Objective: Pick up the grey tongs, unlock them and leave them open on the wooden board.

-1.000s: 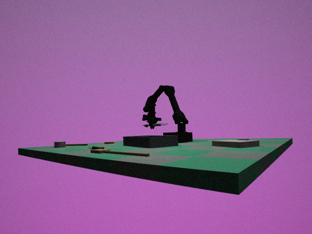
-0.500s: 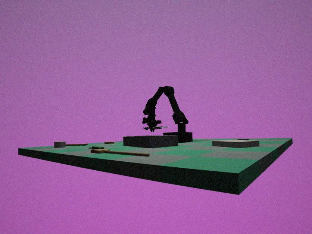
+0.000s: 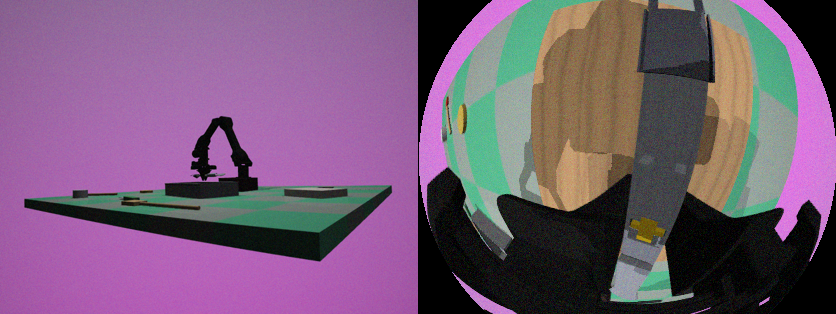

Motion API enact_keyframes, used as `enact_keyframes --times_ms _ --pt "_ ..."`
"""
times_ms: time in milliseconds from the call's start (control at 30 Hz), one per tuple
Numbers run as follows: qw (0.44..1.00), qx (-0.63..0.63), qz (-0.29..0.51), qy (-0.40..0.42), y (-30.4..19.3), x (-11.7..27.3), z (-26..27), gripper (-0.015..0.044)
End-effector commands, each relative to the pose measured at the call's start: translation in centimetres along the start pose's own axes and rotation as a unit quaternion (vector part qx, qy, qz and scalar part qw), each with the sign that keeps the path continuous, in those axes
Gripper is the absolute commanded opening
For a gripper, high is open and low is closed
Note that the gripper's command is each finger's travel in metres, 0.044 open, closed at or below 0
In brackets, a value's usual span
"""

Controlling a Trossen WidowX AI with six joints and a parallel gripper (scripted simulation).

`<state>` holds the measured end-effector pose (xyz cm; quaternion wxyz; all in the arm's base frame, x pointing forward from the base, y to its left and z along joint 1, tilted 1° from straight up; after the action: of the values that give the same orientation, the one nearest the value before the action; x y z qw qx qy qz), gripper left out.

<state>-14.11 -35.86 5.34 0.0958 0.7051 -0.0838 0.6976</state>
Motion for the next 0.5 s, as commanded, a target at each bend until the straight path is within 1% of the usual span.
enact_keyframes --times_ms 0,167,467 --pt "1.0 0.003 0.003 -0.002 -0.17 -0.82 -0.03 -0.015" --pt "1.0 0.003 0.003 -0.002 -0.18 -0.93 -0.03 -0.015" --pt "1.0 0.0 0.002 0.0 -0.12 -0.73 0.01 0.0086"
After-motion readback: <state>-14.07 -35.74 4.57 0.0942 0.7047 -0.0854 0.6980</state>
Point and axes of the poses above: the point midway between the two fingers, 35 mm back from their tips, its own x axis back along the fingers, its own z axis across the jaws, y = z × x, the point moved 3 cm from there along x, back along the fingers, and after that the axes turned 4 degrees about -x, right-handed, at the moved point
